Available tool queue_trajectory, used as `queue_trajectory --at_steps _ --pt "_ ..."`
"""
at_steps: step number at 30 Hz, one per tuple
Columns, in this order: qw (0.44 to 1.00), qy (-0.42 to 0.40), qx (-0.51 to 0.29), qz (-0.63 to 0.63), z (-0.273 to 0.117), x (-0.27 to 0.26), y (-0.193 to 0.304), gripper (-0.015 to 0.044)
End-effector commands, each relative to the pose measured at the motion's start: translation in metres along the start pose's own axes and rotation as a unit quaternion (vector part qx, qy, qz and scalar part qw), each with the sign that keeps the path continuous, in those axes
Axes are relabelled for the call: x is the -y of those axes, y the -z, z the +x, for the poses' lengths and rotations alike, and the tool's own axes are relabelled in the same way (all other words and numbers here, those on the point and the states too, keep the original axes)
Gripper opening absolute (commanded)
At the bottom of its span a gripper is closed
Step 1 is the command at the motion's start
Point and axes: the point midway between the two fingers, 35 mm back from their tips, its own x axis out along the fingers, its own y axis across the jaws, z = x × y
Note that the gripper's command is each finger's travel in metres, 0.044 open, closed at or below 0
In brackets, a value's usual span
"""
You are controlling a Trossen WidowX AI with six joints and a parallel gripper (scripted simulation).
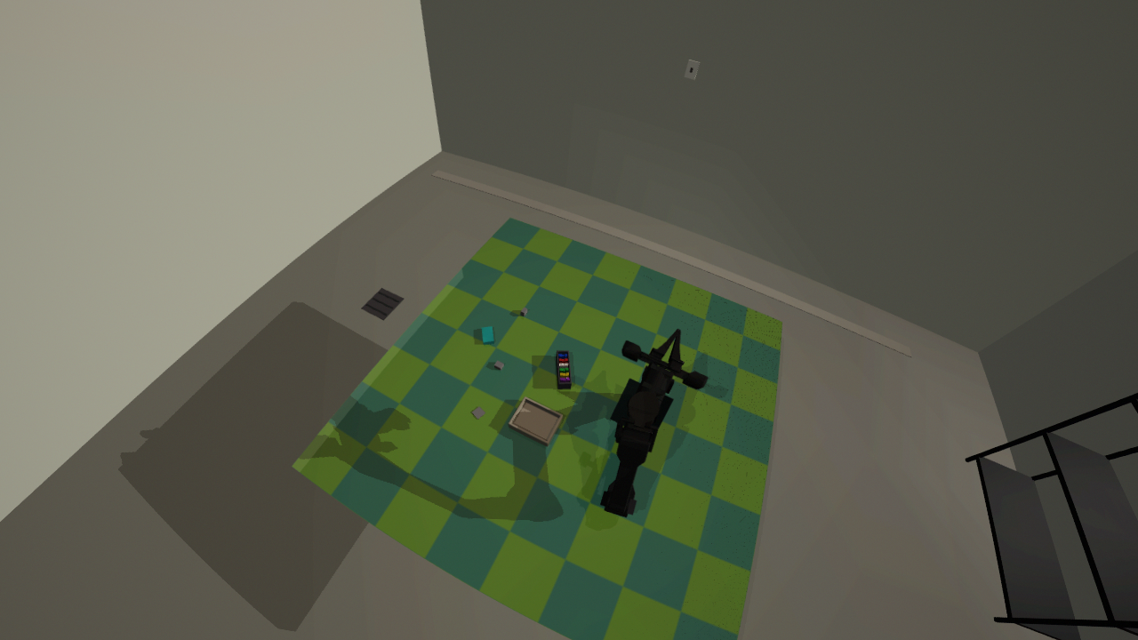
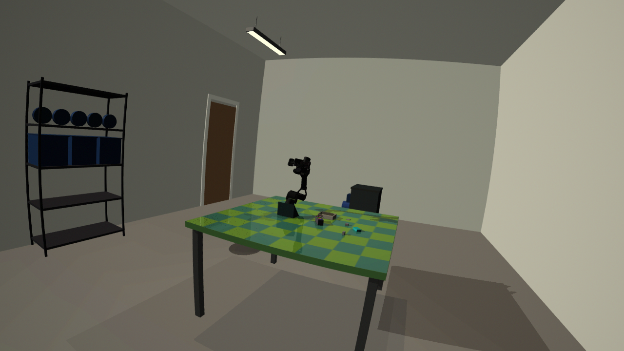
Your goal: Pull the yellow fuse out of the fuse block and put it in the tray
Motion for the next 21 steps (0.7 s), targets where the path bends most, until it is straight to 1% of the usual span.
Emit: queue_trajectory --at_steps 1,2,3,6,8,12,16,18,21 --pt "1.0 0.005 0.005 0.004 0.001 0.002 -0.001 0.0026" --pt "1.0 0.019 0.018 0.015 0.005 0.009 -0.005 0.0053" --pt "0.998 0.04 0.043 0.033 0.011 0.02 -0.012 0.0064" --pt "0.98 0.105 0.14 0.097 0.026 0.061 -0.039 0.0064" --pt "0.959 0.134 0.211 0.136 0.03 0.088 -0.059 0.0064" --pt "0.895 0.155 0.364 0.205 0.026 0.14 -0.104 0.0064" --pt "0.809 0.119 0.516 0.256 0.005 0.183 -0.152 0.0064" --pt "0.761 0.079 0.584 0.271 -0.01 0.2 -0.176 0.0064" --pt "0.685 -0.005 0.67 0.286 -0.036 0.22 -0.209 0.0064"
